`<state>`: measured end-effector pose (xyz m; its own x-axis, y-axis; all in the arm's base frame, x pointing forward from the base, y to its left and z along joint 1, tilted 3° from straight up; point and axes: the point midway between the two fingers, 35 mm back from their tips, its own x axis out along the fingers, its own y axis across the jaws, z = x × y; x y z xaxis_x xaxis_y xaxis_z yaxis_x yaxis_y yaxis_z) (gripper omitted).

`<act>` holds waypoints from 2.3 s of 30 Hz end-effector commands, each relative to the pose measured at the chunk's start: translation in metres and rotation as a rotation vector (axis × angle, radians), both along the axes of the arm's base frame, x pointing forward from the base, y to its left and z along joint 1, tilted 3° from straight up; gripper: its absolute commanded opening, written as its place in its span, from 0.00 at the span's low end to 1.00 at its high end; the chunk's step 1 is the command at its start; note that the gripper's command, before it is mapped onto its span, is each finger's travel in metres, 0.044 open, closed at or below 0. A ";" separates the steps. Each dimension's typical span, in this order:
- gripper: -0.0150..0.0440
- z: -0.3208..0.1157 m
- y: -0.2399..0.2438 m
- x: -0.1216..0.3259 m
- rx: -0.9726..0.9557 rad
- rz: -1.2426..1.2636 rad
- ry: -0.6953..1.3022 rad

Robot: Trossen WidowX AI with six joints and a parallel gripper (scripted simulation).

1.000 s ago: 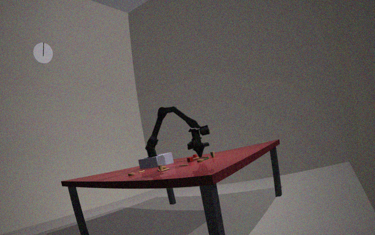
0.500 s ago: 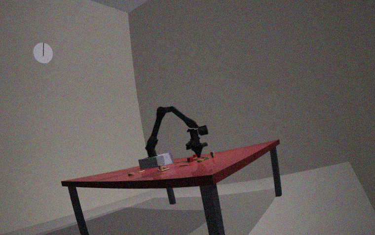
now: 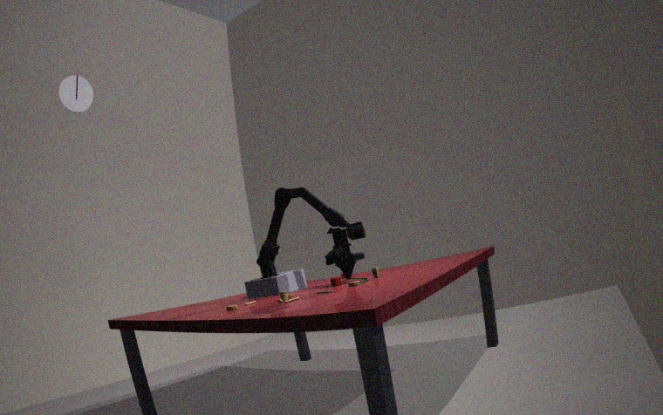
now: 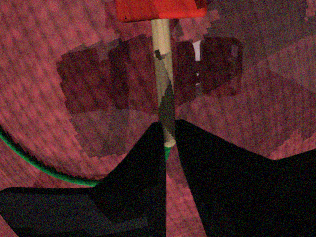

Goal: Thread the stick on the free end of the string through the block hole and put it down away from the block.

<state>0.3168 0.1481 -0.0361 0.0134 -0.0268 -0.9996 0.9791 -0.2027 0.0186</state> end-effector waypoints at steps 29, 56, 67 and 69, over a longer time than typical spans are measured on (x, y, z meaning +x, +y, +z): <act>0.39 0.002 -0.039 -0.008 -0.001 -0.002 0.001; 0.46 0.080 -0.051 -0.008 -0.021 0.904 0.015; 0.46 0.080 -0.070 -0.013 -0.042 1.947 0.063; 0.46 0.080 -0.073 -0.014 -0.043 2.092 0.070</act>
<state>0.3105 0.0931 0.0431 0.0192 -0.0262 -0.9995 0.4095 0.9122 -0.0161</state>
